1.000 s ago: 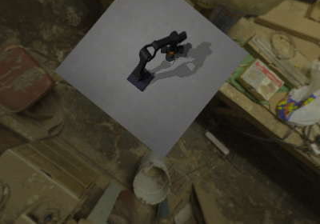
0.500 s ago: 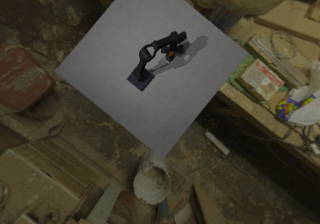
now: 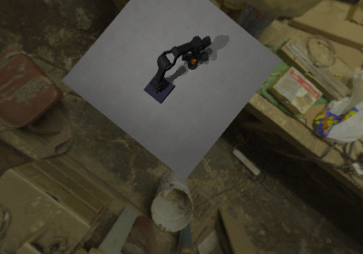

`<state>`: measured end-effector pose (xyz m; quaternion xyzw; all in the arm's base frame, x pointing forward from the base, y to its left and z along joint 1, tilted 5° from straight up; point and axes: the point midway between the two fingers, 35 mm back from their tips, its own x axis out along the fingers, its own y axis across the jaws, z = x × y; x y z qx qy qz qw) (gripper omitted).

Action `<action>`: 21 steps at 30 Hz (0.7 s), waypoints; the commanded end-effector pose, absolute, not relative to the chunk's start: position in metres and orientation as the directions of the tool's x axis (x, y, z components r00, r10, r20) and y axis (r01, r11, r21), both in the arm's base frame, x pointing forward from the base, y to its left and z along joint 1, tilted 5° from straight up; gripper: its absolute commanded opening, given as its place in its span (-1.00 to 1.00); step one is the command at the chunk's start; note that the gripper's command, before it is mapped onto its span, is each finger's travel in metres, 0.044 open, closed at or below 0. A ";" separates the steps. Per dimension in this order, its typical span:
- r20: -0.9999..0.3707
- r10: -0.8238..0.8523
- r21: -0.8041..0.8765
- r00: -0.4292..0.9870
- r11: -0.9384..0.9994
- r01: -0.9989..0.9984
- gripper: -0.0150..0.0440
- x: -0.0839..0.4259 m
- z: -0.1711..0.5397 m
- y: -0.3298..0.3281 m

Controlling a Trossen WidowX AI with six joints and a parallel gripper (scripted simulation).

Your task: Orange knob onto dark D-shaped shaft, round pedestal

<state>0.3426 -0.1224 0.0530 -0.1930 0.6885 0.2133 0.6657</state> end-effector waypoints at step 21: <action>-0.999 0.015 0.033 -0.037 0.817 -0.576 -0.49 0.345 0.057 -0.124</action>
